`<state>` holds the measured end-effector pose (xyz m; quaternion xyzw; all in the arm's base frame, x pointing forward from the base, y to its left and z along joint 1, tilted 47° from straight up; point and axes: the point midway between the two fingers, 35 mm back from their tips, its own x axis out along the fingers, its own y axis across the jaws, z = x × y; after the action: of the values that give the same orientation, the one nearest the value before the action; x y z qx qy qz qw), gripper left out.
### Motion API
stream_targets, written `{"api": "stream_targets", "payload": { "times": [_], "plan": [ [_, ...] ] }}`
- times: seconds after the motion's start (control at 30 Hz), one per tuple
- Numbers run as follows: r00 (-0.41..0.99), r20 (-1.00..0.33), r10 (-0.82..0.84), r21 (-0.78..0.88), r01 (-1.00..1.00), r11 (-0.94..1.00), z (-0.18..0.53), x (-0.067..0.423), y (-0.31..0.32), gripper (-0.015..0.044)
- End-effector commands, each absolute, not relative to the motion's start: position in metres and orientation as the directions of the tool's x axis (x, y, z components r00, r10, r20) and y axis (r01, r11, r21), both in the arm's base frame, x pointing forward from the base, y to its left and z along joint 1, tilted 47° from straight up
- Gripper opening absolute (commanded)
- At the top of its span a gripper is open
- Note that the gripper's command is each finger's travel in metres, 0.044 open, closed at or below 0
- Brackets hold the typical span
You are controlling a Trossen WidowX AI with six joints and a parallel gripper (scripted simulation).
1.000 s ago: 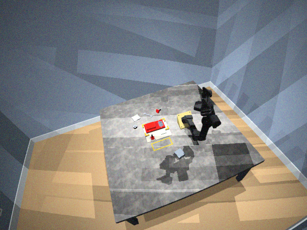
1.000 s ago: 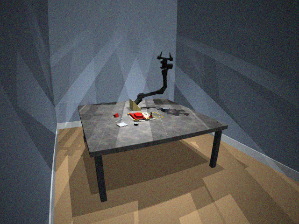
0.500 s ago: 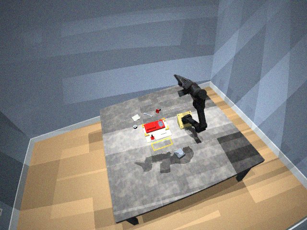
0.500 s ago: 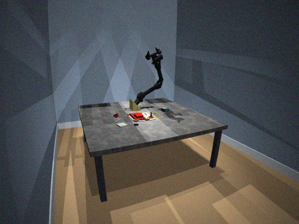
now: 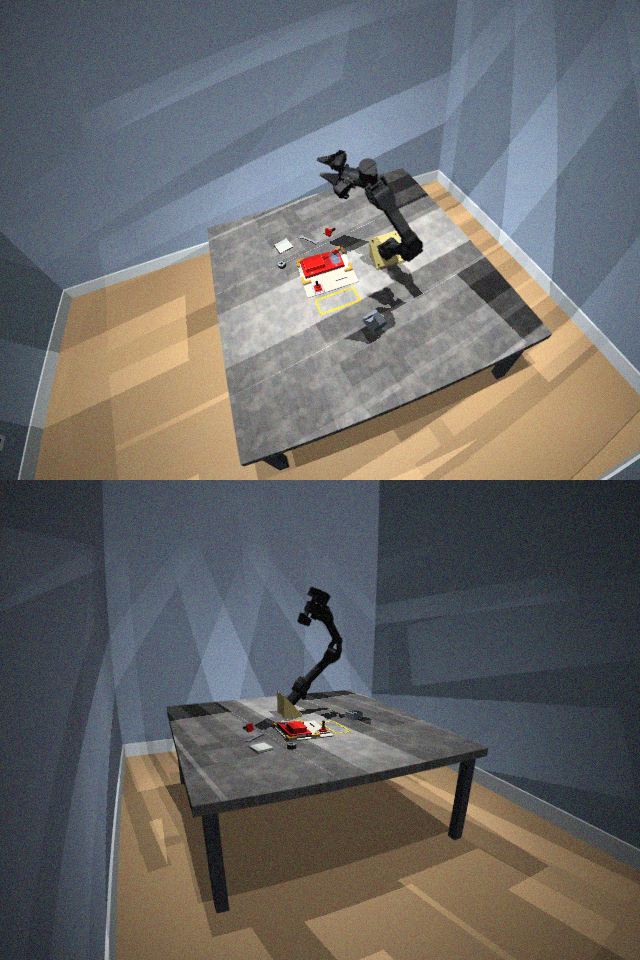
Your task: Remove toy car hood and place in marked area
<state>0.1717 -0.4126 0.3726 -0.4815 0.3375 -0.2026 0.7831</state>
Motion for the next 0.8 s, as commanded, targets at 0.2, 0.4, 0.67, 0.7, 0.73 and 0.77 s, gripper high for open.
{"api": "stream_targets", "payload": {
  "times": [0.2, 0.4, 0.67, 0.7, 0.73, 0.77],
  "plan": [
    [0.73, -0.61, -0.307, -0.53, -0.088, 0.844, 0.248, 0.248, -0.392, 0.044],
    [0.683, -0.729, -0.053, -0.214, -0.153, 0.965, 0.177, 0.287, -0.353, 0.044],
    [0.524, -0.799, 0.294, 0.234, -0.179, 0.956, 0.093, 0.321, -0.28, 0.044],
    [0.496, -0.8, 0.339, 0.291, -0.173, 0.941, 0.084, 0.324, -0.27, 0.044],
    [0.465, -0.799, 0.382, 0.346, -0.165, 0.924, 0.074, 0.328, -0.259, 0.044],
    [0.433, -0.795, 0.424, 0.398, -0.154, 0.904, 0.065, 0.33, -0.247, 0.044]
  ]
}}
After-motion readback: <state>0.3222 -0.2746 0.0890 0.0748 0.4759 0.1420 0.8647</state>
